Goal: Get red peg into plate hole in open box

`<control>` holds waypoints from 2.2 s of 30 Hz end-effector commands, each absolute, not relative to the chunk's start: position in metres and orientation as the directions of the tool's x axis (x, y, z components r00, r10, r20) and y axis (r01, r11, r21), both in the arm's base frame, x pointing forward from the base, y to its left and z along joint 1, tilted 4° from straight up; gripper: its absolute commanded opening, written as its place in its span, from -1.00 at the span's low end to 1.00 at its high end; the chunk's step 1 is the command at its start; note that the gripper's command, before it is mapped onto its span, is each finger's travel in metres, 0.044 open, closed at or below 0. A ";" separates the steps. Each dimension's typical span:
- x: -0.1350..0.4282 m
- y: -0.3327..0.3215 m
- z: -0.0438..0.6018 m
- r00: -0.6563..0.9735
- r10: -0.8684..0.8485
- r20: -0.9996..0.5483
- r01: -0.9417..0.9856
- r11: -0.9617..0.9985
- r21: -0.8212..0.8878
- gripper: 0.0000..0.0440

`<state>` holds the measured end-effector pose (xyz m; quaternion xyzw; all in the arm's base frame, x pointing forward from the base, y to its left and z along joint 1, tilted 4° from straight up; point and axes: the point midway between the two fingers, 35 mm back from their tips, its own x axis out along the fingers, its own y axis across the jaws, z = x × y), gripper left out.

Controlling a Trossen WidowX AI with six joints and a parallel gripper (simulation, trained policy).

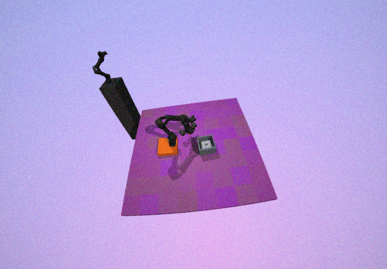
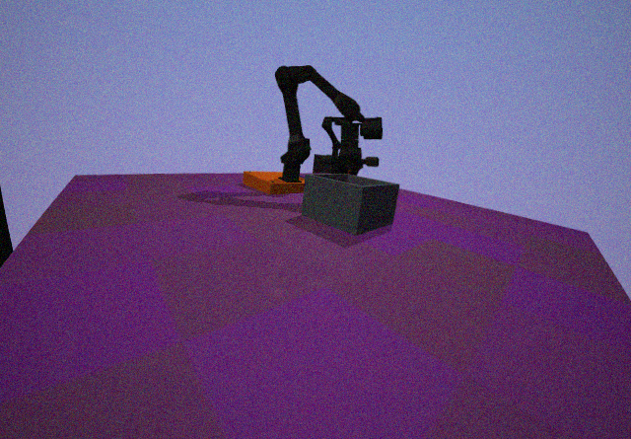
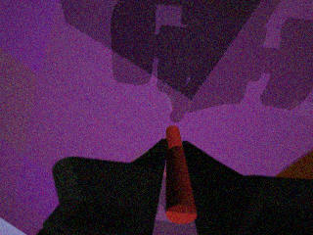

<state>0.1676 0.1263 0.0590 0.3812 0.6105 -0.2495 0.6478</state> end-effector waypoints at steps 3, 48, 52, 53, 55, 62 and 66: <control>0.181 0.120 0.086 0.206 0.133 -0.969 0.746 0.620 0.244 -0.99; 0.300 0.002 0.150 0.417 -0.081 -0.905 0.807 0.492 0.327 -0.99; 0.308 -0.007 0.145 0.411 -0.086 -0.907 0.817 0.476 0.325 -0.98; 0.309 -0.009 0.144 0.410 -0.087 -0.908 0.819 0.473 0.324 -0.97; 0.313 -0.012 0.142 0.405 -0.088 -0.910 0.824 0.466 0.322 -0.96; 0.322 -0.021 0.131 0.380 -0.081 -0.921 0.837 0.454 0.305 -0.92; 0.327 -0.024 0.122 0.359 -0.076 -0.930 0.844 0.452 0.288 -0.91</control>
